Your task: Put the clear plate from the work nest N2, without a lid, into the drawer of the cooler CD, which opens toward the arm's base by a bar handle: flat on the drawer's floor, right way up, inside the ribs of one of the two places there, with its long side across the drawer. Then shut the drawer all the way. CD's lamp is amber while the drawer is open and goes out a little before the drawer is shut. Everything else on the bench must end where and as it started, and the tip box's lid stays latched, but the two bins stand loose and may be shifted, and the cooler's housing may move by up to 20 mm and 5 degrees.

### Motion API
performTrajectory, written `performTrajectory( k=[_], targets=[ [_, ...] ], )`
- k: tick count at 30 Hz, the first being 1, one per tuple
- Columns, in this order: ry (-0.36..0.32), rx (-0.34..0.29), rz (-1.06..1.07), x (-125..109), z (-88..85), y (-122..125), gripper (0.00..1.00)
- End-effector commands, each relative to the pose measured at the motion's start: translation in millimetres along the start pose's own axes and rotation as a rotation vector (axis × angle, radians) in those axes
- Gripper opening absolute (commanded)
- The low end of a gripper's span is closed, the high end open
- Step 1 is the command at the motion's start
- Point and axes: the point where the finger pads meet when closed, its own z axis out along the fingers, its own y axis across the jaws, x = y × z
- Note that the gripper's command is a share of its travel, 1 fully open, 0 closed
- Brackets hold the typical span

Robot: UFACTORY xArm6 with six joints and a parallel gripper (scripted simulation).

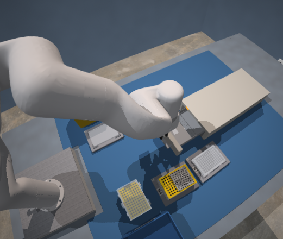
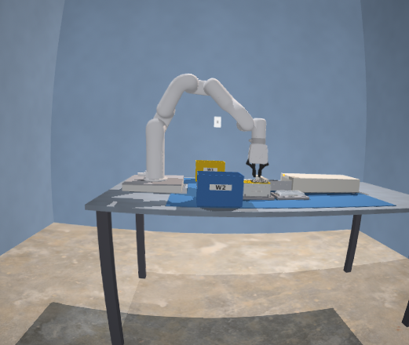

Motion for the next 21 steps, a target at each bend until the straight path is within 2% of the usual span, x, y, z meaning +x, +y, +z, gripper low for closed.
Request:
performTrajectory(
  k=[1,21],
  targets=[
    [0.000,-0.005,0.000,0.0,6.9,1.8,0.21],
    [0.000,-0.005,0.000,0.0,37.0,1.8,0.21]
  ],
)
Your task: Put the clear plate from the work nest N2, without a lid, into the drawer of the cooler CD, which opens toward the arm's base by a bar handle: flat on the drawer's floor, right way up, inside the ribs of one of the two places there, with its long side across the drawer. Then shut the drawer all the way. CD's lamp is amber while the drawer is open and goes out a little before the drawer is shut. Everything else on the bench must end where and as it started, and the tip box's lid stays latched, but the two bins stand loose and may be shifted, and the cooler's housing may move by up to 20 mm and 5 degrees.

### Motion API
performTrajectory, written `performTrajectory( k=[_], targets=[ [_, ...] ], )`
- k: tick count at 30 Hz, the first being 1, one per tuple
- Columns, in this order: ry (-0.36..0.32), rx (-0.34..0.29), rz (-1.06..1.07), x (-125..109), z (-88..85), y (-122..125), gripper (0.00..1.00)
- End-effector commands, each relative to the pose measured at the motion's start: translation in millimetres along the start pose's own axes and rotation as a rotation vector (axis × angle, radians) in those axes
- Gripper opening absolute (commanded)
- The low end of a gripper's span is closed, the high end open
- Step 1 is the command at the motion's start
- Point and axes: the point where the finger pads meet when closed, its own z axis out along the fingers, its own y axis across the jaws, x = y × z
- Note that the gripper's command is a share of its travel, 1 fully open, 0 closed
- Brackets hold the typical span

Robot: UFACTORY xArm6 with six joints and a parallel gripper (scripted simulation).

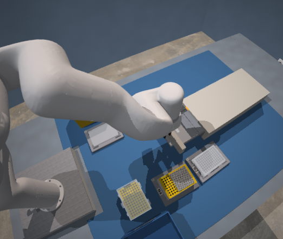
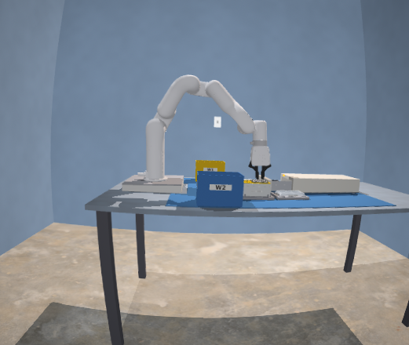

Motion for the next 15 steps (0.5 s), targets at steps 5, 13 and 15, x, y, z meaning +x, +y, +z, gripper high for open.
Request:
performTrajectory(
  k=[5,13,15],
  targets=[
    [0.001,0.047,0.000,0.2,29.6,-16.8,0.21],
    [0.001,0.047,0.000,0.2,29.6,-16.8,0.21],
    [0.001,0.047,0.000,0.2,29.6,-16.8,0.21]
  ],
)
